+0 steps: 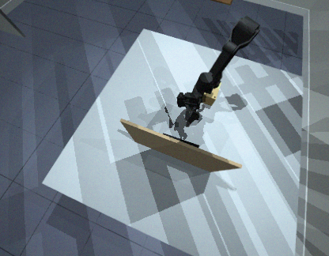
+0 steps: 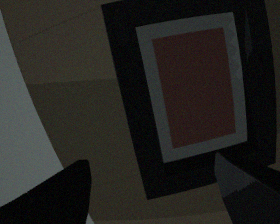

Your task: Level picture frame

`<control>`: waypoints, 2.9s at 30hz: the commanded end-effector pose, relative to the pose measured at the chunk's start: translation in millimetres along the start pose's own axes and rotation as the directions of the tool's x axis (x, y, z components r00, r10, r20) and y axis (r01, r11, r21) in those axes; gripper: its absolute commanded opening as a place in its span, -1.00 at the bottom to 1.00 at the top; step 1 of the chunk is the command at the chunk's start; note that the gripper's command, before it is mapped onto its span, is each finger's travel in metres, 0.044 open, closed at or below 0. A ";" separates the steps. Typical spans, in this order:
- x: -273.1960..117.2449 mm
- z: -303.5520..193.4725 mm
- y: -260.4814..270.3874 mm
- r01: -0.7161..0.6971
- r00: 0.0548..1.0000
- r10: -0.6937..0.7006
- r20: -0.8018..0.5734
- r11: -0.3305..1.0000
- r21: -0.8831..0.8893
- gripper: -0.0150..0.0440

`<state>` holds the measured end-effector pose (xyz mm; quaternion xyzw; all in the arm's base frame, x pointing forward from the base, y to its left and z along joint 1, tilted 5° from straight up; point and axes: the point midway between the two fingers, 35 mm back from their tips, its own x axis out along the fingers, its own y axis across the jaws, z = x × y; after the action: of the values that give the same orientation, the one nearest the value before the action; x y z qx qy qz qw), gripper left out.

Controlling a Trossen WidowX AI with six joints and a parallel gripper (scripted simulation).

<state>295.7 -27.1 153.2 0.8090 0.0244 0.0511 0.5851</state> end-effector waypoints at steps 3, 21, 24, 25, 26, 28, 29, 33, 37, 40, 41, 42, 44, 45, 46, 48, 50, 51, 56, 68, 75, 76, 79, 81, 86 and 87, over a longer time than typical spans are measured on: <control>-13.2 8.6 17.2 -0.011 1.000 0.011 -0.003 1.000 0.019 0.39; -88.0 14.3 46.5 -0.008 1.000 0.009 -0.005 0.994 0.111 0.39; -93.2 12.7 43.5 -0.003 1.000 0.003 -0.003 0.993 0.118 0.39; -93.7 12.5 43.2 -0.002 1.000 0.002 -0.003 0.993 0.118 0.39; -93.7 12.5 43.2 -0.002 1.000 0.002 -0.003 0.993 0.118 0.39; -93.7 12.5 43.2 -0.002 1.000 0.002 -0.003 0.993 0.118 0.39; -93.7 12.5 43.2 -0.002 1.000 0.002 -0.003 0.993 0.118 0.39; -93.7 12.5 43.2 -0.002 1.000 0.002 -0.003 0.993 0.118 0.39; -93.7 12.5 43.2 -0.002 1.000 0.002 -0.003 0.993 0.118 0.39; -93.7 12.5 43.2 -0.002 1.000 0.002 -0.003 0.993 0.118 0.39; -93.7 12.5 43.2 -0.002 1.000 0.002 -0.003 0.993 0.118 0.39; -93.7 12.5 43.2 -0.002 1.000 0.002 -0.003 0.993 0.118 0.39; -93.7 12.5 43.2 -0.002 1.000 0.002 -0.003 0.993 0.118 0.39; -93.7 12.5 43.2 -0.002 1.000 0.002 -0.003 0.993 0.118 0.39; -93.7 12.5 43.2 -0.002 1.000 0.002 -0.003 0.993 0.118 0.39; -93.7 12.5 43.2 -0.002 1.000 0.002 -0.003 0.993 0.118 0.39; -93.7 12.5 43.2 -0.002 1.000 0.002 -0.003 0.993 0.118 0.39; -93.7 12.5 43.2 -0.002 1.000 0.002 -0.003 0.993 0.118 0.39; -93.7 12.5 43.2 -0.002 1.000 0.002 -0.003 0.993 0.118 0.39; -93.7 12.5 43.2 -0.002 1.000 0.002 -0.003 0.993 0.118 0.39; -93.7 12.5 43.2 -0.002 1.000 0.002 -0.003 0.993 0.118 0.39; -93.7 12.5 43.2 -0.002 1.000 0.002 -0.003 0.993 0.118 0.39; -93.7 12.5 43.2 -0.002 1.000 0.002 -0.003 0.993 0.118 0.39; -93.7 12.5 43.2 -0.002 1.000 0.002 -0.003 0.993 0.118 0.39; -93.7 12.5 43.2 -0.002 1.000 0.002 -0.003 0.993 0.118 0.39; -93.7 12.5 43.2 -0.002 1.000 0.002 -0.003 0.993 0.118 0.39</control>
<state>203.2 -62.4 185.8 0.8414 0.0251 0.0510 0.5374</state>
